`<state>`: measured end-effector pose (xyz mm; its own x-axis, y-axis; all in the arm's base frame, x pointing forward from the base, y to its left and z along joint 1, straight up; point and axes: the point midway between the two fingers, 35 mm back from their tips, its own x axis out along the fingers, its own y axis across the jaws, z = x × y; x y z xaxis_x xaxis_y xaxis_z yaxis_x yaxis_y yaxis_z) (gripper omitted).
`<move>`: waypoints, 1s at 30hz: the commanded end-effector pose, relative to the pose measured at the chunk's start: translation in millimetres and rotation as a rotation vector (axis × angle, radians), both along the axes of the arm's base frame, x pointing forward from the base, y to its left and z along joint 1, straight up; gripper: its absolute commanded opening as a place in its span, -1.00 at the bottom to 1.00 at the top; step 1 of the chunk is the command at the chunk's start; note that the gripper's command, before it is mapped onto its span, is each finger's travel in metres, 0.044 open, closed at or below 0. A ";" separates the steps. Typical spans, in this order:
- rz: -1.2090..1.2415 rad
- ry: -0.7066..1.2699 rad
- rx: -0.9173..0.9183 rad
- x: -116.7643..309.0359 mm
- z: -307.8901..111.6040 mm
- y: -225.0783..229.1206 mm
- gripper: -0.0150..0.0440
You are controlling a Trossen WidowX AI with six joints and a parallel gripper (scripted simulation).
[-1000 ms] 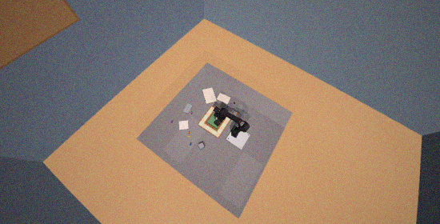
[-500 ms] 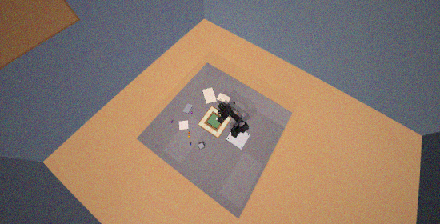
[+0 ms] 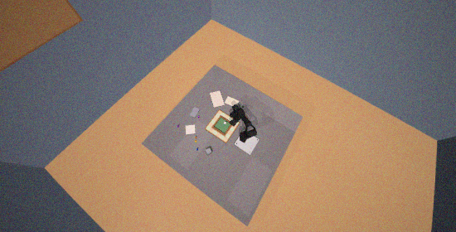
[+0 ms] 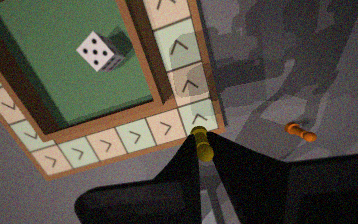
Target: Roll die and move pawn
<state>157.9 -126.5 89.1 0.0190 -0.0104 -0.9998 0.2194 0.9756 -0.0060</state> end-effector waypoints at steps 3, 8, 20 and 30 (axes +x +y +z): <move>0.005 0.011 0.001 -7.5 -5.6 -5.1 -0.49; 0.005 0.011 0.001 -6.9 -19.0 -5.6 -0.49; 0.005 0.011 0.001 -7.3 -40.8 -5.3 -0.49; 0.005 0.011 0.001 -7.2 -54.8 -5.4 -0.49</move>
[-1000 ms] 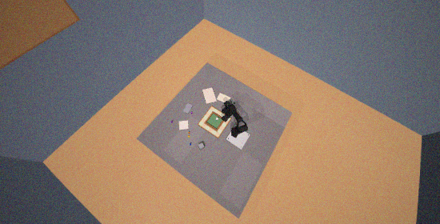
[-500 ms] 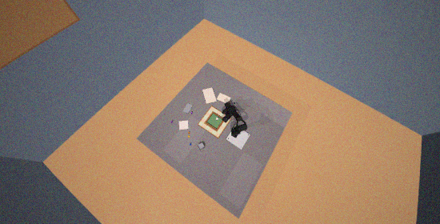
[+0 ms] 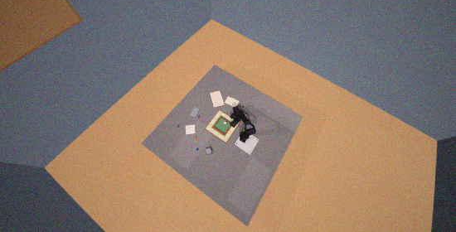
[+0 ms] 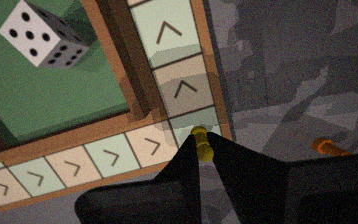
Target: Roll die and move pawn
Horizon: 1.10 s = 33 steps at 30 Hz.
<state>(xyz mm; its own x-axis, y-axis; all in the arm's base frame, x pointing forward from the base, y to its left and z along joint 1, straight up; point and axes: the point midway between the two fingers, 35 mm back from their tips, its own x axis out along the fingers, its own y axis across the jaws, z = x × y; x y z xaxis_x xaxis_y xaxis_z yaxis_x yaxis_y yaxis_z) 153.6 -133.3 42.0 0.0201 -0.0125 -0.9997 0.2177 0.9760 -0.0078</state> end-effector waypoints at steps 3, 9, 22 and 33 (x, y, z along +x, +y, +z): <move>0.003 0.012 0.003 -3.0 -10.1 1.4 -0.49; 0.000 0.001 0.001 -0.3 -4.2 0.2 0.04; 0.003 0.012 0.003 -0.7 45.6 0.8 1.00; 0.081 0.009 0.009 19.6 100.9 76.7 1.00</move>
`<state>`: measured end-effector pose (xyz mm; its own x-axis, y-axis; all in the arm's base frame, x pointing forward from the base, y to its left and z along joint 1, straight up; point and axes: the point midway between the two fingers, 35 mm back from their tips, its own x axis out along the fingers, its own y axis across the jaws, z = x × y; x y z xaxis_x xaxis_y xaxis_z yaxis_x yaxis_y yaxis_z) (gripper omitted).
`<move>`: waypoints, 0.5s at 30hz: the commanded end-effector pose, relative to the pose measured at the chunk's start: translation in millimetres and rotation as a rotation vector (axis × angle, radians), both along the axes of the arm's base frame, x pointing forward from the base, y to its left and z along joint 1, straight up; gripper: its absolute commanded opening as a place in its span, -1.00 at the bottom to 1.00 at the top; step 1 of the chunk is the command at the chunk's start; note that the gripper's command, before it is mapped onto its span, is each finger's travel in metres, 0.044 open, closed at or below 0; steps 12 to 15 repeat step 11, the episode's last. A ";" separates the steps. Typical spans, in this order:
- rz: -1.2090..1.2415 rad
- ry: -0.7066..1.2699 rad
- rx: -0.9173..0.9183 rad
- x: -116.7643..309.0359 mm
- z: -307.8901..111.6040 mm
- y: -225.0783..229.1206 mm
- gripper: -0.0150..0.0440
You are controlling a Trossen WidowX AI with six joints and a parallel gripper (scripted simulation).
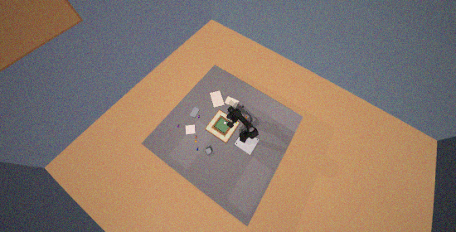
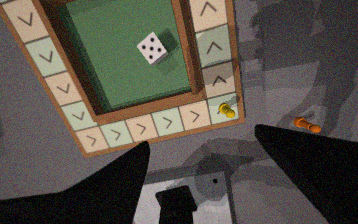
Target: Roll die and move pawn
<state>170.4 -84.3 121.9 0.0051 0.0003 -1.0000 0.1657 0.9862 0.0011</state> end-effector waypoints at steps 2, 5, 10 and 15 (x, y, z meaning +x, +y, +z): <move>0.047 -0.006 0.000 0.6 32.9 45.8 1.00; 0.068 -0.005 0.002 -4.8 46.0 65.2 1.00; 0.066 -0.006 -0.001 -2.0 38.8 56.2 1.00; 0.066 -0.006 -0.001 -2.0 38.8 56.2 1.00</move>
